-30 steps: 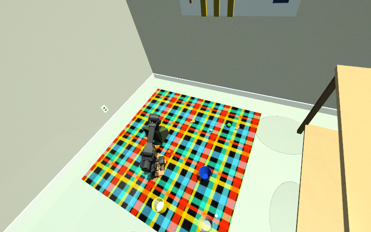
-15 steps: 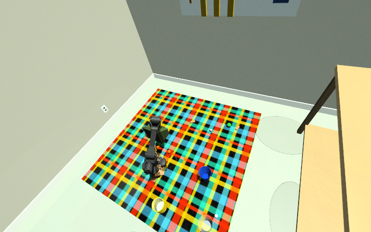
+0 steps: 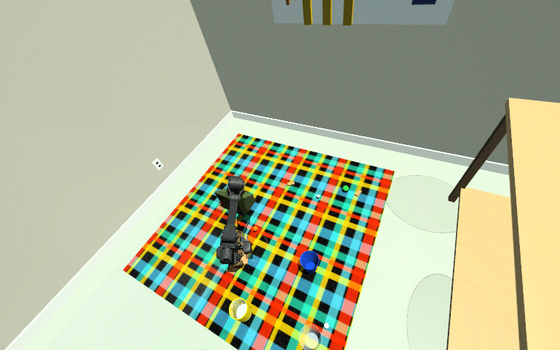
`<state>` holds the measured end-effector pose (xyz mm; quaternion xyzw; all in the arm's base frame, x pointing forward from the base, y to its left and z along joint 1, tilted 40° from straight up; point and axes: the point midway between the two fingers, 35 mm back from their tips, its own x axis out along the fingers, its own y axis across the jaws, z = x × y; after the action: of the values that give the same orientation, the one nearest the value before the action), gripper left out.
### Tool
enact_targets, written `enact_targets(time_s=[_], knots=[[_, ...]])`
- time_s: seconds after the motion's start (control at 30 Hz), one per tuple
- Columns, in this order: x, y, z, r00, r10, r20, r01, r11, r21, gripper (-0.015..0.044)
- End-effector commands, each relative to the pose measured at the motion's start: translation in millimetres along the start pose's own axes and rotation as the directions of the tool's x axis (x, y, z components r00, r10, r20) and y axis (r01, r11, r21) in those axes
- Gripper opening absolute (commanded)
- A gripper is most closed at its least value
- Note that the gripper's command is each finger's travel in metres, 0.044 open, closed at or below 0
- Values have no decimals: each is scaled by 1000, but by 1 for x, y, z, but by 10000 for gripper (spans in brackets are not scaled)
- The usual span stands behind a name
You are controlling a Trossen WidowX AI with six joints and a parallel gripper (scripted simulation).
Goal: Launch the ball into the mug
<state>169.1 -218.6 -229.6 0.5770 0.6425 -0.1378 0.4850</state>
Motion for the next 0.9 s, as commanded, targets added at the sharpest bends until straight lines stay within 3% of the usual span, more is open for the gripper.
enact_targets(time_s=[0.0, 0.4, 0.77, 0.87], knots=[[9, 1, -3, 1000, 5, -8, -5, 1000, 5, 440], [23, 1, -4, 1000, 6, -9, -6, 1000, 5, 440], [20, 0, -2, 1000, 0, -4, 0, 1000, 0, 151], [20, 0, -2, 1000, 0, -4, 0, 1000, 0, 131]])
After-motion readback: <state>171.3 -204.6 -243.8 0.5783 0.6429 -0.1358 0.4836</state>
